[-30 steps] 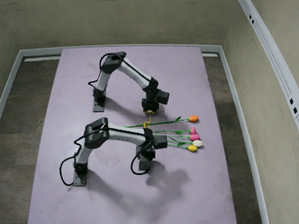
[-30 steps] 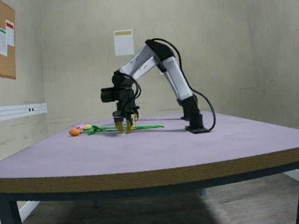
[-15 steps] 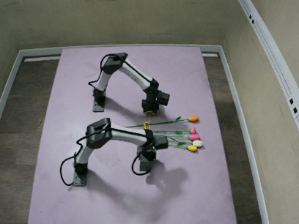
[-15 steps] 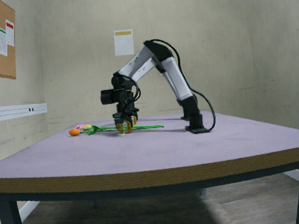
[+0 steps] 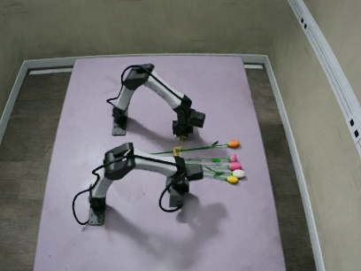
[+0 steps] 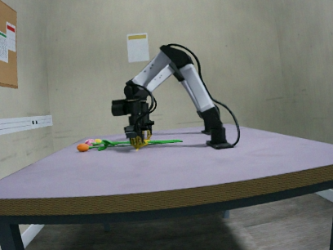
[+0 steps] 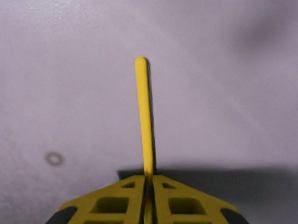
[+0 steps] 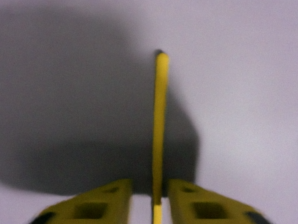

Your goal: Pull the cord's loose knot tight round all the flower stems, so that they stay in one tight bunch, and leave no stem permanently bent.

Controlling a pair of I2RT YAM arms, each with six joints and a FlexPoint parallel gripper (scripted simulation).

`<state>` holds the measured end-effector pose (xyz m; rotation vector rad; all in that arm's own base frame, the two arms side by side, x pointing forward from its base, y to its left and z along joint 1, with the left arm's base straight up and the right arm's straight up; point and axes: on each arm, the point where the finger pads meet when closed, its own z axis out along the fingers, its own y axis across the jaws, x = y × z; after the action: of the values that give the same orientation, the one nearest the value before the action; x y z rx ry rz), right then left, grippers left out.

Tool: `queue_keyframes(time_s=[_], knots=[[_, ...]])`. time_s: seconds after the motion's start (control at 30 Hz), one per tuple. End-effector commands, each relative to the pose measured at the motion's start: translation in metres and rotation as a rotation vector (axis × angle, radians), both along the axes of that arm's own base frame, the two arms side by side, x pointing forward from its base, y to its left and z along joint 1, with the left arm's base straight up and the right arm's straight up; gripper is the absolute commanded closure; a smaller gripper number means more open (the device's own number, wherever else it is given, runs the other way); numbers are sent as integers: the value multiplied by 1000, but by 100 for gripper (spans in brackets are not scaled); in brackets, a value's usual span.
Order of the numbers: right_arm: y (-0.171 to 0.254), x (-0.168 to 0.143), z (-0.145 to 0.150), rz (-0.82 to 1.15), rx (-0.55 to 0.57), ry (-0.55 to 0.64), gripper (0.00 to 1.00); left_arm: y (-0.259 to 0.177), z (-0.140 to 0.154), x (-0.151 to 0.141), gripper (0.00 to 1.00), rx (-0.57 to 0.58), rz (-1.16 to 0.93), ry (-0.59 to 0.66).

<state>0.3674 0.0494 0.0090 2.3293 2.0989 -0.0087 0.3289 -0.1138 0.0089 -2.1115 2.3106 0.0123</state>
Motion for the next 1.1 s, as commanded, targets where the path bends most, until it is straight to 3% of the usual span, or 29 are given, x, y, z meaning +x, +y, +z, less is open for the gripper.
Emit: queue_keyframes(time_s=[0.0,0.2,0.37,0.6,1.07], knots=[[3,-2,-11,4,6,14,87,-4,-6,-1,100,-17,-11,-7],[2,2,-5,3,10,-15,100,-4,-6,-1,100,-17,-11,-6],[2,0,-4,6,9,-8,100,-3,-6,-2,100,-14,-11,1],[2,5,18,6,12,-31,100,-4,16,3,100,-22,-11,-21],[1,3,101,5,13,-38,100,-2,98,2,100,-23,-8,-26]])
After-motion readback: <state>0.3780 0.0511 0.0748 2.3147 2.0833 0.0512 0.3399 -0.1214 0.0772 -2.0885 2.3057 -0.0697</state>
